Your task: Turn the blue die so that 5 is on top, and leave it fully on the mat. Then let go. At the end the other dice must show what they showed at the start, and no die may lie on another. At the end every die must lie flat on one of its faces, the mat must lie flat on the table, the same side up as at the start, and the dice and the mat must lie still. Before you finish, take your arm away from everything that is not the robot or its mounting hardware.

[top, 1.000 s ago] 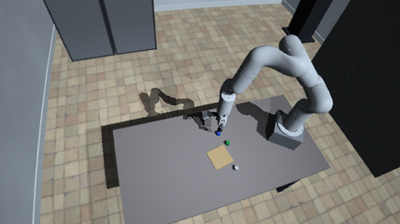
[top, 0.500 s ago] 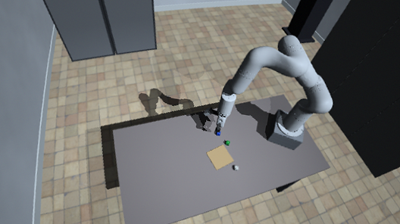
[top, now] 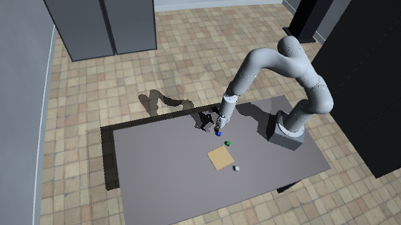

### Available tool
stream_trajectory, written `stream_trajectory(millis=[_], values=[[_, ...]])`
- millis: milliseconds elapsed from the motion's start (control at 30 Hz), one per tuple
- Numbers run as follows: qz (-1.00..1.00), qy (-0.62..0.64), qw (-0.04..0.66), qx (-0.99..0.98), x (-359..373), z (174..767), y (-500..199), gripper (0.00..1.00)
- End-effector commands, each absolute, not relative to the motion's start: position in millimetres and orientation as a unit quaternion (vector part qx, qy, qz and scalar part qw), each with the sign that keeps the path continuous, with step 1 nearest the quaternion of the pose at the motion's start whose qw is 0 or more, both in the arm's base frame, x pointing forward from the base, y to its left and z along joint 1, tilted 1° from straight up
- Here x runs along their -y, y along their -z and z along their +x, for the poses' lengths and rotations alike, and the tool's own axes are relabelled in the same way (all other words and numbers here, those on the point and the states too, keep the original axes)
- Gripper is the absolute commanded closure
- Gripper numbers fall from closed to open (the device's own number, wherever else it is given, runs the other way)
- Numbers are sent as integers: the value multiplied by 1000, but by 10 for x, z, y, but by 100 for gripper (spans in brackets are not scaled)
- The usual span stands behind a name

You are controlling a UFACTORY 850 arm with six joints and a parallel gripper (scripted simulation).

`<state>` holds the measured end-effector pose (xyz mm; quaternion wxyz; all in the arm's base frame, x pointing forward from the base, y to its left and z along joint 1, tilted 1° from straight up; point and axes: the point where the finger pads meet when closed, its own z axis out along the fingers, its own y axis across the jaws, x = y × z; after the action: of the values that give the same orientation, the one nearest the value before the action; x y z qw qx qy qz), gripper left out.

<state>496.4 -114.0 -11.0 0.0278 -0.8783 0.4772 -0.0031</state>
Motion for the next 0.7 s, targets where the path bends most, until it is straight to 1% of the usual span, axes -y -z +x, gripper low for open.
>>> stream_trajectory(millis=[0,667], values=[[-835,1,14,-551,1138,4950,147,0],[-674,-2,13,-739,1131,4875,277,0]])
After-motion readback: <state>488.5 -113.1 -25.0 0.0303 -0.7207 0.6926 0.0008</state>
